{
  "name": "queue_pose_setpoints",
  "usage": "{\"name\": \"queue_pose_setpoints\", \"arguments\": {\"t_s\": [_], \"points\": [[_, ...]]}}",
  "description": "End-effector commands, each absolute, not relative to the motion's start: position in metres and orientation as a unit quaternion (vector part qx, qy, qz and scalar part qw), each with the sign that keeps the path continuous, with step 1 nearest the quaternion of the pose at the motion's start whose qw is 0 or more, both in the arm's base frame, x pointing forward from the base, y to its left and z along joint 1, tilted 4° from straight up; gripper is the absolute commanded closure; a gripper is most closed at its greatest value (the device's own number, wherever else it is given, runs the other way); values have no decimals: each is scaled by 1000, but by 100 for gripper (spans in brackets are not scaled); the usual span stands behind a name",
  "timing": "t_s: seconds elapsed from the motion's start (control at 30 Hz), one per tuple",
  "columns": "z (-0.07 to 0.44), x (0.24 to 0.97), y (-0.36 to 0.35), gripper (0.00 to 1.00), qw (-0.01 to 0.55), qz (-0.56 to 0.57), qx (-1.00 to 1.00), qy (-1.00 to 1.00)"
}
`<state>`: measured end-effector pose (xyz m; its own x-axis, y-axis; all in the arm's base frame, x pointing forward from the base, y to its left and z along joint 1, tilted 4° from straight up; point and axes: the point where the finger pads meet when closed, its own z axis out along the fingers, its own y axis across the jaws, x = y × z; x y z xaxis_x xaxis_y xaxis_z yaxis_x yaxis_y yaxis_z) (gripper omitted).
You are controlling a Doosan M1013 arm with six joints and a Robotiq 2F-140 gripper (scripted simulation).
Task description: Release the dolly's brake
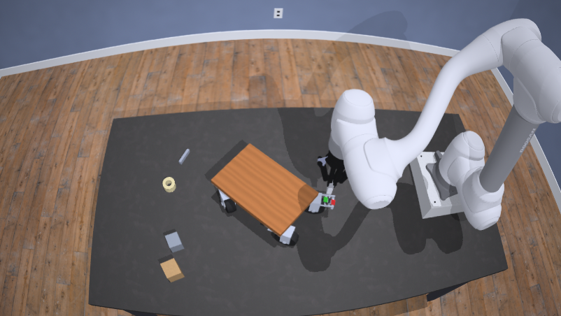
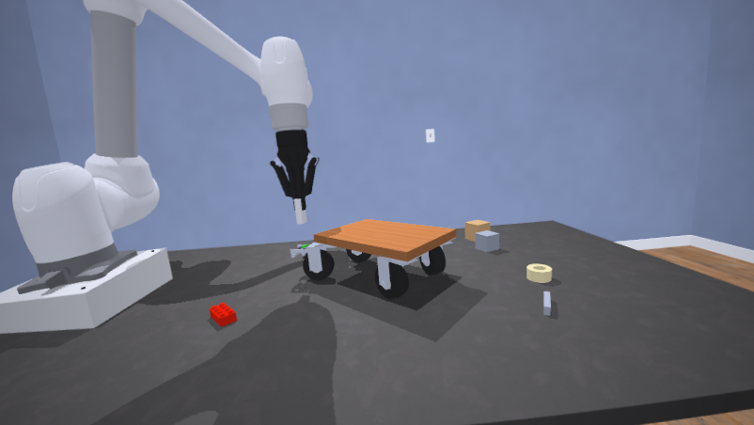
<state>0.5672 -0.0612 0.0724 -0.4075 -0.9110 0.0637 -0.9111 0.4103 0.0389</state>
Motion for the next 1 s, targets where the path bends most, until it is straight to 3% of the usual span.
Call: {"name": "queue_pose_setpoints", "arguments": {"t_s": [0.0,0.97], "points": [[66,566,-61,100,39,1,543,-839],[19,564,-63,100,39,1,543,-839]]}}
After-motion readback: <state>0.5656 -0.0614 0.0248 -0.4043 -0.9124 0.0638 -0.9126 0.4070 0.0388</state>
